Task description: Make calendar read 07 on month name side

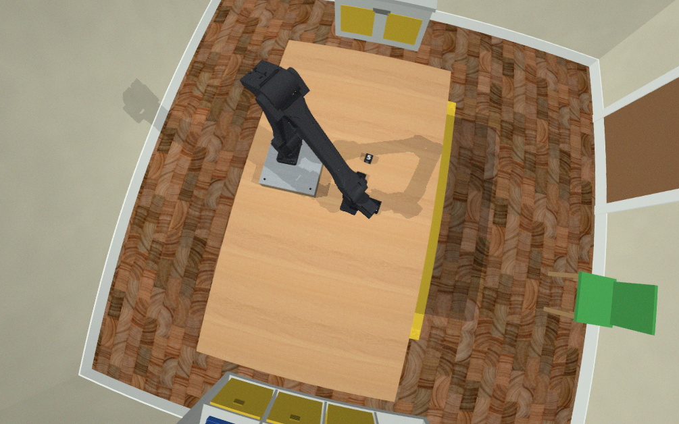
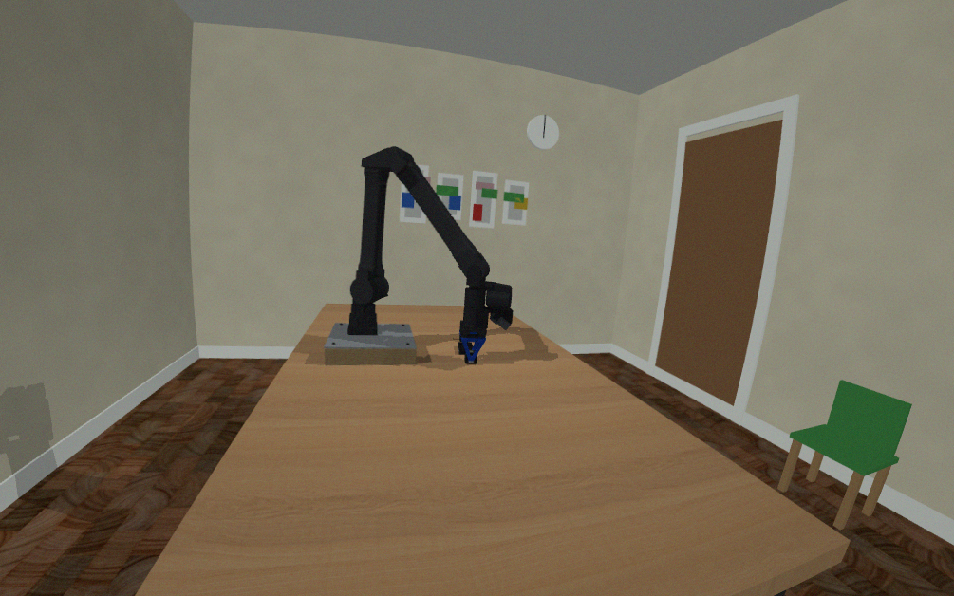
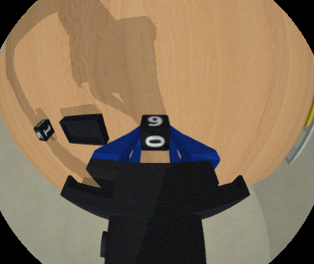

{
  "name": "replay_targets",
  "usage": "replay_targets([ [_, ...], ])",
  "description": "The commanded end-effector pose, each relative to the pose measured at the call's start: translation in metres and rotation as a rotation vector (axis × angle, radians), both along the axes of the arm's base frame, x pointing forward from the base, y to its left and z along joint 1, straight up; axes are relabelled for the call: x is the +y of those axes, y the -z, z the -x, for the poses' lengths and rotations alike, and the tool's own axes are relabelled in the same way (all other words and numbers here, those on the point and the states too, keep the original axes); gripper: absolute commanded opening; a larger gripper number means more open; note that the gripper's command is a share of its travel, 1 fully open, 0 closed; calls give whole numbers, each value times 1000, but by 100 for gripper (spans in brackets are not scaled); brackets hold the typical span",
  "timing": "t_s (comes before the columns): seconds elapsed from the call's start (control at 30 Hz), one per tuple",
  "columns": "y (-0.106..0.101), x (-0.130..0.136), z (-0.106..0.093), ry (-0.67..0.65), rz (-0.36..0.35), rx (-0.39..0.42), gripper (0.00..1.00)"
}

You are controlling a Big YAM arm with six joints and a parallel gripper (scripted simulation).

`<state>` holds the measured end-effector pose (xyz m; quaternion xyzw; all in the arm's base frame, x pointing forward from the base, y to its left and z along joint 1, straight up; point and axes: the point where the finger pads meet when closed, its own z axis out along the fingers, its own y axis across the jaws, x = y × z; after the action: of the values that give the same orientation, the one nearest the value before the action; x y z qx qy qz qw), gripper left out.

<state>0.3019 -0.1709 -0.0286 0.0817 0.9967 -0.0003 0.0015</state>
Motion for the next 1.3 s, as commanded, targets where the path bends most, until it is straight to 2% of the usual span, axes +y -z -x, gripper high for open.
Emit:
replay_targets([
  [0.0,-12,-12,-25,-12,21,-43,28],
  [1.27,-8,-13,-27,-12,25,-50,28],
])
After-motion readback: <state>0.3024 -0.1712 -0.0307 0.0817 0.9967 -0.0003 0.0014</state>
